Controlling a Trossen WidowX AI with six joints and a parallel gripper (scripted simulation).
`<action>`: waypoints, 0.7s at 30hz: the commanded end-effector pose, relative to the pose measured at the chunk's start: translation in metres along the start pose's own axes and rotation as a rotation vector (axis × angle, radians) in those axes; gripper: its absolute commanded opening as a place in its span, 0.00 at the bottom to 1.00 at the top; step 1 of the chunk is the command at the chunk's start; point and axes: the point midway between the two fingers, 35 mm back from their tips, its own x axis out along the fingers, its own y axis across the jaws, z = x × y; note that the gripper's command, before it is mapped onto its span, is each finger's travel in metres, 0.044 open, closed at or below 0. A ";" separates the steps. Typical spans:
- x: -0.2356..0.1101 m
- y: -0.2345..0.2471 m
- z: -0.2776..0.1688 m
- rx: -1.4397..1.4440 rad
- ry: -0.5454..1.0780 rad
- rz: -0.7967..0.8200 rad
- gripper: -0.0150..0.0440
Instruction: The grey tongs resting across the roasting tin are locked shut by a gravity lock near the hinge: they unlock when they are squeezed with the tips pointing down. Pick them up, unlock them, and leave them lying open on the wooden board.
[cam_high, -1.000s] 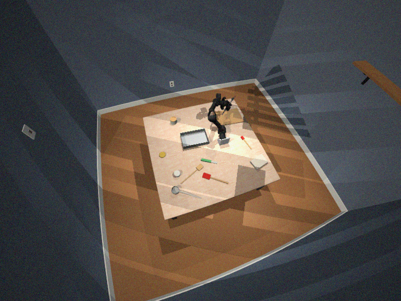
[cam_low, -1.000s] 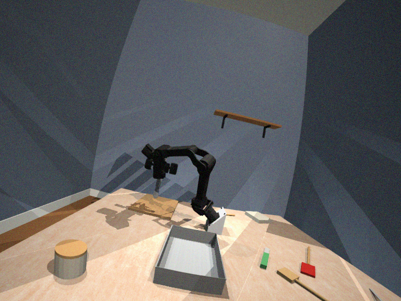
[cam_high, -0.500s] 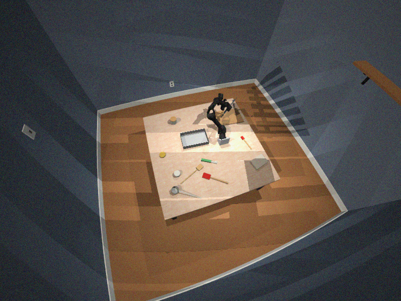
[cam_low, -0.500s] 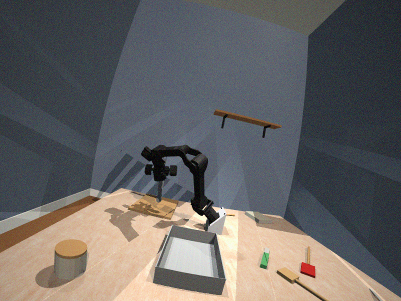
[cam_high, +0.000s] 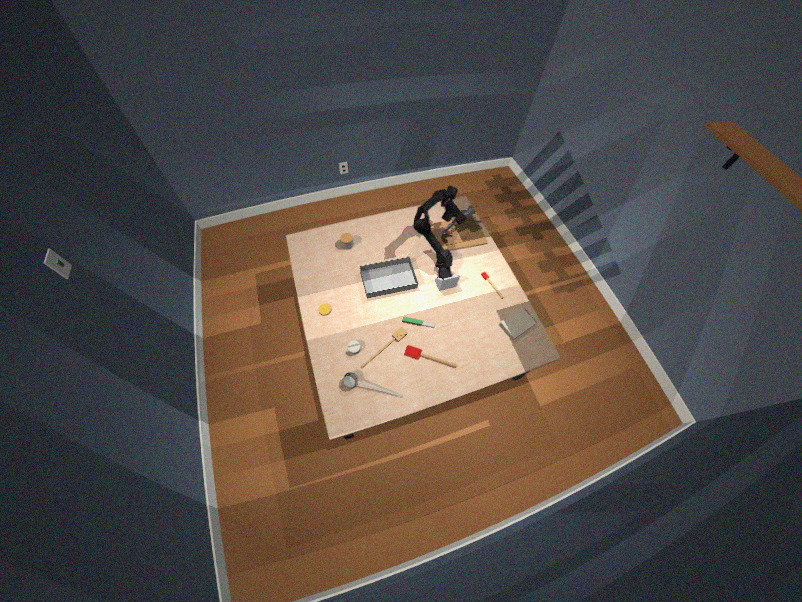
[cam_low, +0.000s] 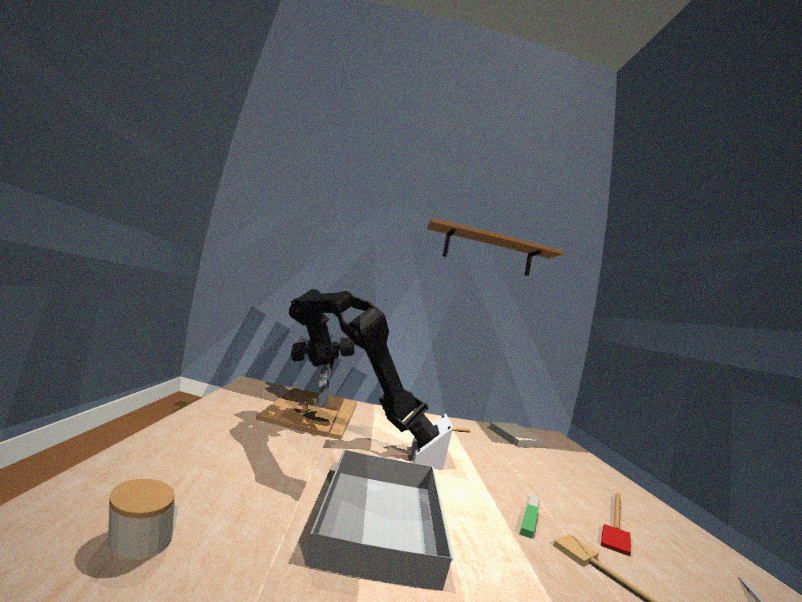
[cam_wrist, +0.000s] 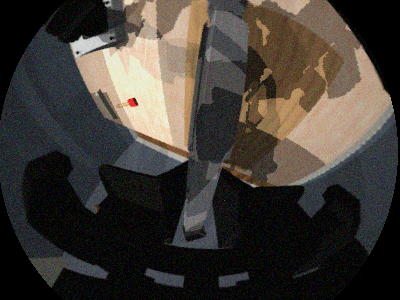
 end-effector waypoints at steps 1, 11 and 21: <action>0.004 -0.002 0.002 -0.010 -0.095 -0.012 0.00; 0.014 -0.006 0.007 0.025 -0.343 -0.091 0.00; 0.016 -0.014 -0.004 0.129 -0.527 -0.248 0.00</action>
